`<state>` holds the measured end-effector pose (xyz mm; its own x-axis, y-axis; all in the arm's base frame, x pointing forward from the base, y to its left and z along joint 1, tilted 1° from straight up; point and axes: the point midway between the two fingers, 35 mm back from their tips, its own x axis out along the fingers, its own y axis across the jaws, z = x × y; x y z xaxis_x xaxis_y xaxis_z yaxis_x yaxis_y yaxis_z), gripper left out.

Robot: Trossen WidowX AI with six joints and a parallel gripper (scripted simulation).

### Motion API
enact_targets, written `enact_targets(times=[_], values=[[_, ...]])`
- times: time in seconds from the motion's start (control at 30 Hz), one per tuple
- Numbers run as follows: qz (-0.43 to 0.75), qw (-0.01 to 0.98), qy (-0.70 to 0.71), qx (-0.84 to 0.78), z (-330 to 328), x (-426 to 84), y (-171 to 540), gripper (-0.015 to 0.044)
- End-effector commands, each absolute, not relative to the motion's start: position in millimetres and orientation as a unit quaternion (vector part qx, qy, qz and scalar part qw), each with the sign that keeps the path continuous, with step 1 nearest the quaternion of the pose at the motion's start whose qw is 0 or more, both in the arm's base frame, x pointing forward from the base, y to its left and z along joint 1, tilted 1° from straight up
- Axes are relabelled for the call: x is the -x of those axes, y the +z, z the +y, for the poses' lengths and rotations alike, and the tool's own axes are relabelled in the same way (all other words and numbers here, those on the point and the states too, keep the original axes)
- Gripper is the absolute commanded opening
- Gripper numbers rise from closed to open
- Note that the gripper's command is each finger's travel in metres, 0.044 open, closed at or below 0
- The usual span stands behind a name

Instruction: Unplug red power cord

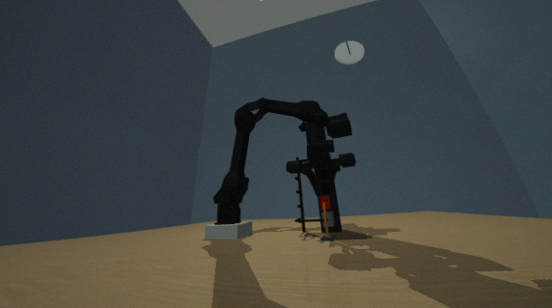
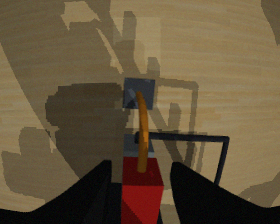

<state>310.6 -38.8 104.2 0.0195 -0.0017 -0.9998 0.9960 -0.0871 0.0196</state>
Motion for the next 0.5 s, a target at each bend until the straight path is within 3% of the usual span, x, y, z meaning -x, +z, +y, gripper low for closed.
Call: enact_targets(times=[0.0, 0.47], values=[[0.471, 0.481, -0.520, -0.525, -32.2, -310.5, 103.8, 0.0160], [0.472, 0.481, -0.519, -0.526, -13.2, -311.0, 103.4, 0.0160]])
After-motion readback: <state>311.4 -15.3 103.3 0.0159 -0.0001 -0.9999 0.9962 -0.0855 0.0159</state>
